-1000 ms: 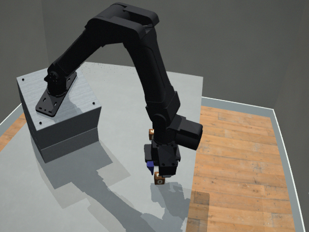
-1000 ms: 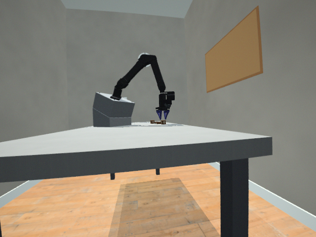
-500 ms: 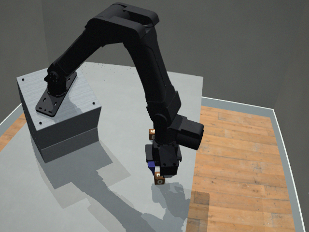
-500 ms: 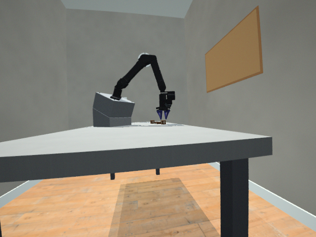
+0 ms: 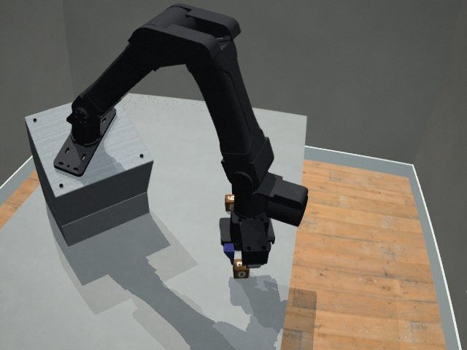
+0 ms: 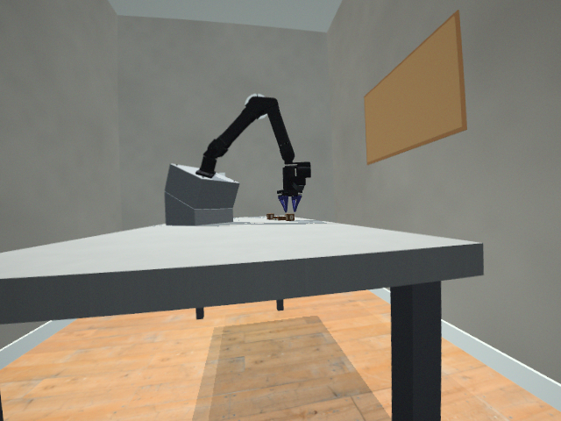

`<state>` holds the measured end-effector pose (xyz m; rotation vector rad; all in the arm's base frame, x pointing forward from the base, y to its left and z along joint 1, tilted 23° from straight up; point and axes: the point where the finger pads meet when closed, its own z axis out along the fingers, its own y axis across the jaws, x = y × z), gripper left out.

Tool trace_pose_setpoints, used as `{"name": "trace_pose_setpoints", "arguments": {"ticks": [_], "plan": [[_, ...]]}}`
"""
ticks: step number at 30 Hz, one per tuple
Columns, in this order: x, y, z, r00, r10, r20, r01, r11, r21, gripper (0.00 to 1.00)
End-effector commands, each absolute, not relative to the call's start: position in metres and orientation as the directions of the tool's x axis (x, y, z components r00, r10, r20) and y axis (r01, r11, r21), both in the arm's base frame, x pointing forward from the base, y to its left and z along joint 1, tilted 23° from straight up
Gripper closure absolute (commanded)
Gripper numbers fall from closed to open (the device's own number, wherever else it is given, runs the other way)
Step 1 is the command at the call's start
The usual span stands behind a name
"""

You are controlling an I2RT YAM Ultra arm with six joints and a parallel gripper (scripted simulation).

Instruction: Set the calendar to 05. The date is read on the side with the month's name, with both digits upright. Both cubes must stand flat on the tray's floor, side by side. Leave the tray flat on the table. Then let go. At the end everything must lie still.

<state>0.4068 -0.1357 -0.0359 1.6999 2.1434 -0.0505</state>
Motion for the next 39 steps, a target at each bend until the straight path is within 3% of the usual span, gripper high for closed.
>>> {"name": "trace_pose_setpoints", "arguments": {"ticks": [1,39], "plan": [[0.4096,-0.1361,-0.0315,-0.177,0.925,-0.336,0.938,0.261,0.227,0.53],[0.4065,-0.1352,-0.0328,-0.177,0.925,-0.336,0.938,0.261,0.227,0.53]]}}
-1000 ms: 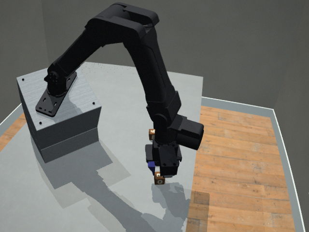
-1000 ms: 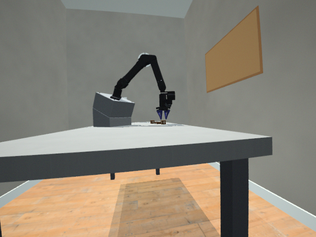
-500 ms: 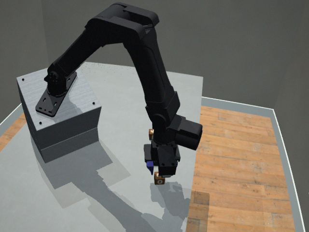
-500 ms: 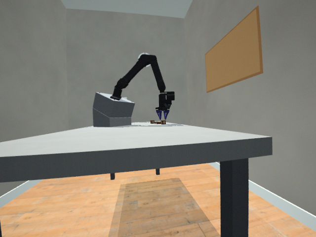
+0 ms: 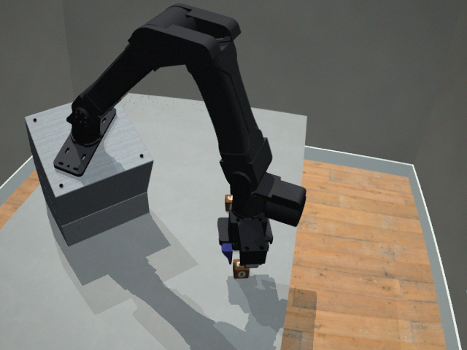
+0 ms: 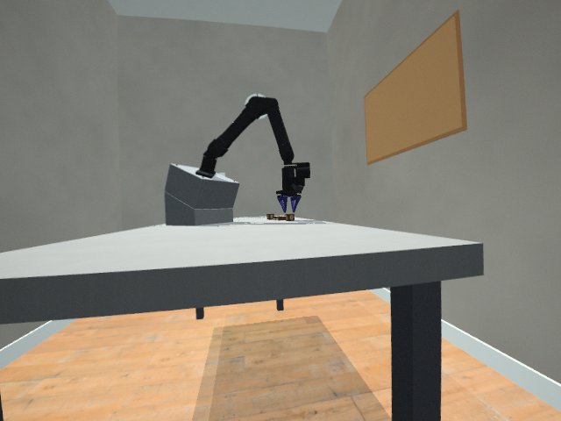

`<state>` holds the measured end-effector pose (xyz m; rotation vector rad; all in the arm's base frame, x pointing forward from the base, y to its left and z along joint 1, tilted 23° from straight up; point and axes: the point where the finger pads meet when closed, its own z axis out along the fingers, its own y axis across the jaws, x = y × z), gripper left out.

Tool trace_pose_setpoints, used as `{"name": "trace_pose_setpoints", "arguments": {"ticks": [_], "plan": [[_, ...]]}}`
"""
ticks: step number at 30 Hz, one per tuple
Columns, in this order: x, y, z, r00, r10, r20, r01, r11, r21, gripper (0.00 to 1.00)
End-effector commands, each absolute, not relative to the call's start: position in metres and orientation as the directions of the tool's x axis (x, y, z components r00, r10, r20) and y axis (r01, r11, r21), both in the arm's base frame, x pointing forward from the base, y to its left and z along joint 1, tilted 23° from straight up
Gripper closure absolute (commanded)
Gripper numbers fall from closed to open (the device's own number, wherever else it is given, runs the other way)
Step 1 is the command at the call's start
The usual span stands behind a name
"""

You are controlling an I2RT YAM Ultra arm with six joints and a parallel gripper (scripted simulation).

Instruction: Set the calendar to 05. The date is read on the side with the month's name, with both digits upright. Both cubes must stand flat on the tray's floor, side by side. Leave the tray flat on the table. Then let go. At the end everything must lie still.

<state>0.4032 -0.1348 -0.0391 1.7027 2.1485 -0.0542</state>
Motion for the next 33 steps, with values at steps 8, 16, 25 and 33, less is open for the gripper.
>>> {"name": "trace_pose_setpoints", "arguments": {"ticks": [8,16,25,33], "plan": [[0.4065,-0.1352,-0.0328,-0.177,0.925,-0.336,0.938,0.261,0.227,0.53],[0.4065,-0.1352,-0.0328,-0.177,0.925,-0.336,0.938,0.261,0.227,0.53],[0.4066,-0.1353,-0.0330,-0.177,0.925,-0.336,0.938,0.261,0.227,0.53],[0.4088,-0.1374,-0.0400,-0.177,0.925,-0.336,0.938,0.261,0.226,0.53]]}}
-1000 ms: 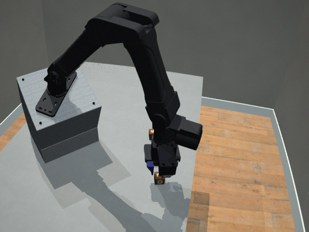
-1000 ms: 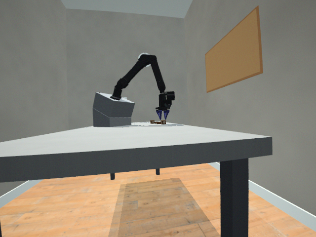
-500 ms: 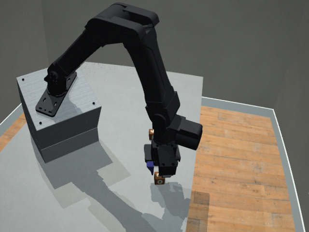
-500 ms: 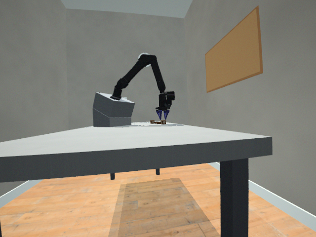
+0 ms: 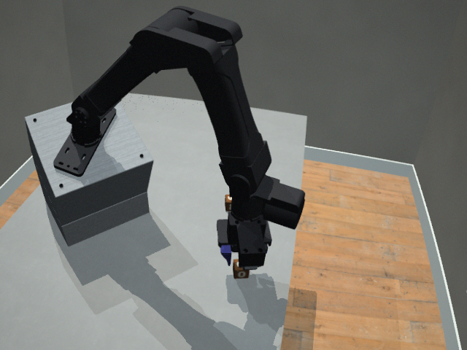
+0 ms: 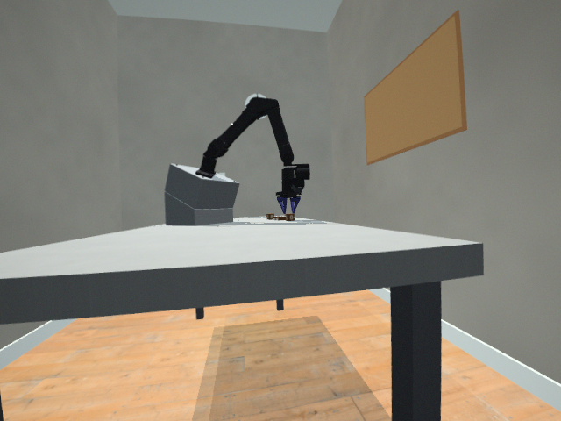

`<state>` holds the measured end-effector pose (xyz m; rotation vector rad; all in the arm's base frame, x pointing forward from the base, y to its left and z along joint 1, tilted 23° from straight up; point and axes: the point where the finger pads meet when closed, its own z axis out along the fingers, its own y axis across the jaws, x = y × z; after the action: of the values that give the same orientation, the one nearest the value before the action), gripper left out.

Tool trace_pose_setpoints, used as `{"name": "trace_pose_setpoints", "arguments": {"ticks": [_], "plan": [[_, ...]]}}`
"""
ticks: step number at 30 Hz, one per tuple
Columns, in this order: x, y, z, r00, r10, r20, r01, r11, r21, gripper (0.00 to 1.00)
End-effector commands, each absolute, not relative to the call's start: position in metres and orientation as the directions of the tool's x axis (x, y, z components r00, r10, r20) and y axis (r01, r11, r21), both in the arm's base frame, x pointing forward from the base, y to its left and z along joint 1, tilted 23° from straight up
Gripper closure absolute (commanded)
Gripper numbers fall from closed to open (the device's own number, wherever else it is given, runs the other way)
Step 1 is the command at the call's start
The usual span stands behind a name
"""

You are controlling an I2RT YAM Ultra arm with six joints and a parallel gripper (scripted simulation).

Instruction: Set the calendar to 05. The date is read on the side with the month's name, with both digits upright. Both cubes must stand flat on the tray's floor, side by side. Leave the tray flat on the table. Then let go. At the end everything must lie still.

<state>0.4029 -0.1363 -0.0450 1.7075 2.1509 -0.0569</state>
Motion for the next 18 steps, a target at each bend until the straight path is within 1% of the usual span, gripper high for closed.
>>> {"name": "trace_pose_setpoints", "arguments": {"ticks": [1,18], "plan": [[0.409,-0.138,-0.042,-0.177,0.925,-0.336,0.938,0.261,0.226,0.53],[0.415,-0.143,-0.060,-0.177,0.925,-0.336,0.938,0.262,0.226,0.53]]}}
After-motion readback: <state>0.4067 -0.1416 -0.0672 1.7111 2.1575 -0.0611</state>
